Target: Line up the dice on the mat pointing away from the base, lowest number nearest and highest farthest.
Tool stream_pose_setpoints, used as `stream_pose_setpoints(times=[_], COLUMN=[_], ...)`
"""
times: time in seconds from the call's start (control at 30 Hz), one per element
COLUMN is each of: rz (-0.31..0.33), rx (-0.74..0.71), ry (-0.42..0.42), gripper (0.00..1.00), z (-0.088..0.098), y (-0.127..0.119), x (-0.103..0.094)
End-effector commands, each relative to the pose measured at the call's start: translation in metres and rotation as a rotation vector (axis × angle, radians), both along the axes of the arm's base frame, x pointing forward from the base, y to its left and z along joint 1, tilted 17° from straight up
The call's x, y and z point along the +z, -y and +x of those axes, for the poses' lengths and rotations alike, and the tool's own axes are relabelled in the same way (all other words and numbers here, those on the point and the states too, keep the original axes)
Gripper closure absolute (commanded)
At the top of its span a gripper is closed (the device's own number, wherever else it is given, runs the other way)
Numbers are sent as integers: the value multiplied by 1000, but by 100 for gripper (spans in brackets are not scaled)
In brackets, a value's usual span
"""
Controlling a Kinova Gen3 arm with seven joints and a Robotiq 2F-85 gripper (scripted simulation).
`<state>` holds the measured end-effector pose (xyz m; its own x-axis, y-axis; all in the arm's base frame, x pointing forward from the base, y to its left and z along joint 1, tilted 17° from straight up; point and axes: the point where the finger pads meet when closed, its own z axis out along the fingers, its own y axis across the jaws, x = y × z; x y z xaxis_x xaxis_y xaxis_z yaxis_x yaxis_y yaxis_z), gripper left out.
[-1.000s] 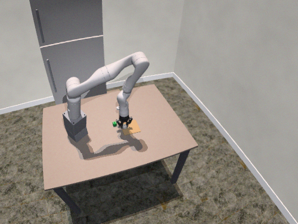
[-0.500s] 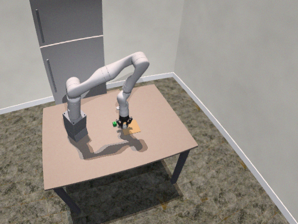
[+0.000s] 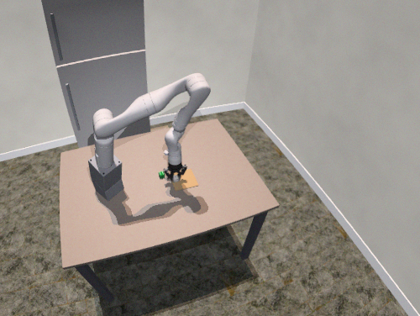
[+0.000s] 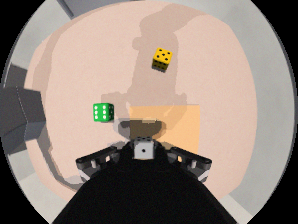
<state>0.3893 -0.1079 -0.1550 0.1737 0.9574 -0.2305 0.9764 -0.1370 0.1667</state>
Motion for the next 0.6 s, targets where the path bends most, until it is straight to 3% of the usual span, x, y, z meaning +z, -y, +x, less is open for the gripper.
stream_pose_setpoints(times=[0.0, 0.57], rz=[0, 0], rx=[0, 0], ry=[1, 1], gripper=[74, 74], z=[0, 1], y=[0, 1], x=[0, -2])
